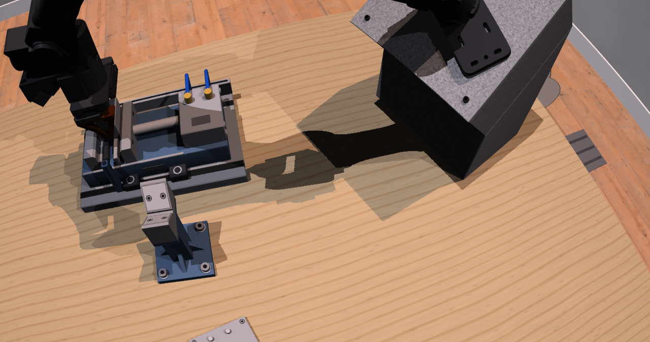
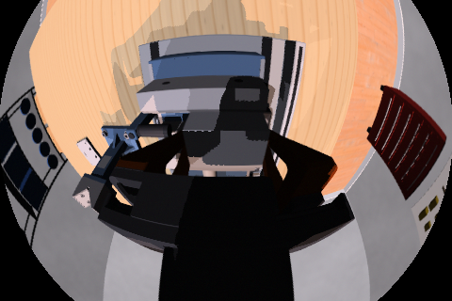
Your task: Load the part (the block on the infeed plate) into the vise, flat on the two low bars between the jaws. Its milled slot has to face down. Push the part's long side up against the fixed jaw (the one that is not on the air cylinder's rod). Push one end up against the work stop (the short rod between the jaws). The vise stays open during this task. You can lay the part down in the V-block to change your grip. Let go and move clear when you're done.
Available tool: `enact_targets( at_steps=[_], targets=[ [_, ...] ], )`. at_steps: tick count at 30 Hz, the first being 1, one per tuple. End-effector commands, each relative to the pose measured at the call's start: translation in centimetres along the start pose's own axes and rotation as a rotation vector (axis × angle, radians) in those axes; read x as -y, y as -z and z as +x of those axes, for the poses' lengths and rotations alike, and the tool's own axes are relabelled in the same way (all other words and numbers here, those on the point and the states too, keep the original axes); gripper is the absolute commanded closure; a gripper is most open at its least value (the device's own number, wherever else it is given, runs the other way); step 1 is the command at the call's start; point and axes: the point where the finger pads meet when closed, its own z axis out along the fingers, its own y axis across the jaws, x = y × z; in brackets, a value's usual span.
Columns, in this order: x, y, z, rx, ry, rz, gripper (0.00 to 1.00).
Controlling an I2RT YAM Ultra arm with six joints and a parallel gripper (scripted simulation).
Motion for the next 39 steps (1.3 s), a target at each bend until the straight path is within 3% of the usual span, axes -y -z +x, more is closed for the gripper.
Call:
enact_targets(
  at_steps=[1,20,21,39],
  targets=[
    [0.25,1.63,-1.82,0.053,0.01,0.019,1.0],
    [0.25,1.63,-1.82,0.053,0.01,0.019,1.0],
    [0.25,1.63,-1.82,0.053,0.01,0.019,0.26],
    [0.25,1.63,-1.81,0.053,0.01,0.019,0.26]
  ],
)
